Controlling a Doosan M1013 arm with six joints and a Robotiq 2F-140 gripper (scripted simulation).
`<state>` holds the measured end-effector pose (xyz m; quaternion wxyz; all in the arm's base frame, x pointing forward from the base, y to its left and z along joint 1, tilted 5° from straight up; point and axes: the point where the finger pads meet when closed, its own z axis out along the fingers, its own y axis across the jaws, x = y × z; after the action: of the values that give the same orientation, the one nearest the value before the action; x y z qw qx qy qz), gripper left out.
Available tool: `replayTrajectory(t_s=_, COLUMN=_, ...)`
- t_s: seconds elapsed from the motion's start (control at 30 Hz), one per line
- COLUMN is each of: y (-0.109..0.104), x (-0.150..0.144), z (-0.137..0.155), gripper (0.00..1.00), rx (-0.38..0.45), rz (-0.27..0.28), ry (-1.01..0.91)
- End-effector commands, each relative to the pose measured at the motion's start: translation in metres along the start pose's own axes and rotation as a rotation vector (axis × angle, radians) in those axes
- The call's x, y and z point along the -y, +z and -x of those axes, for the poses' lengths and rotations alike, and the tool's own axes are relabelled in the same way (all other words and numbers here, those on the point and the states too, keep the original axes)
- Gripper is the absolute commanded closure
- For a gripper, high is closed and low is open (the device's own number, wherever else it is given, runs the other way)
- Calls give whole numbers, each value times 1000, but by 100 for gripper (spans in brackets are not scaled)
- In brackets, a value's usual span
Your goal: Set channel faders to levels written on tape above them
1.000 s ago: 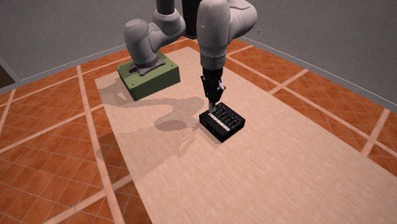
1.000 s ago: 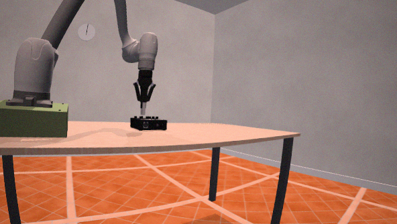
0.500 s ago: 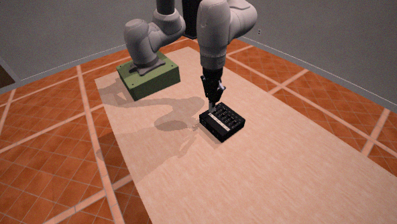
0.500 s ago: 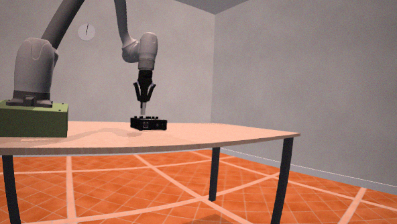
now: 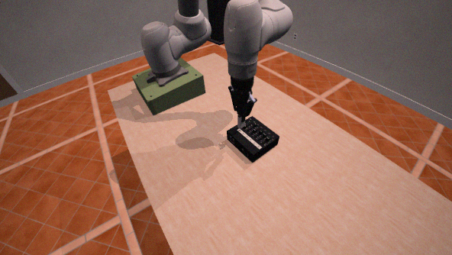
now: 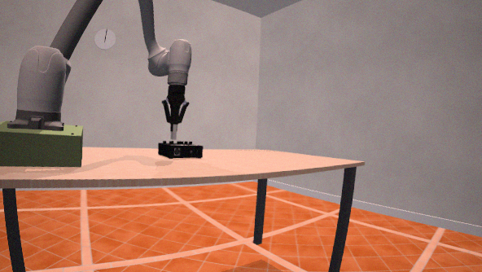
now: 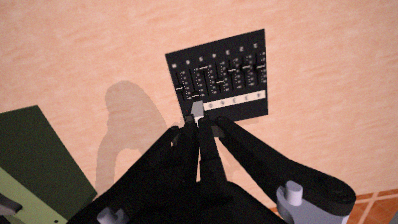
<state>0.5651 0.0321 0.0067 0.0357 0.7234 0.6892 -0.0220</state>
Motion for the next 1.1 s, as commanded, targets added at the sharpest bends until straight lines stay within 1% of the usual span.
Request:
replayTrajectory(t_s=0.0, y=3, x=2, z=3, gripper=100, rx=4, rz=-2, ry=0)
replayTrajectory(t_s=1.07, y=3, x=4, z=5, gripper=100, rx=4, rz=-2, ry=0)
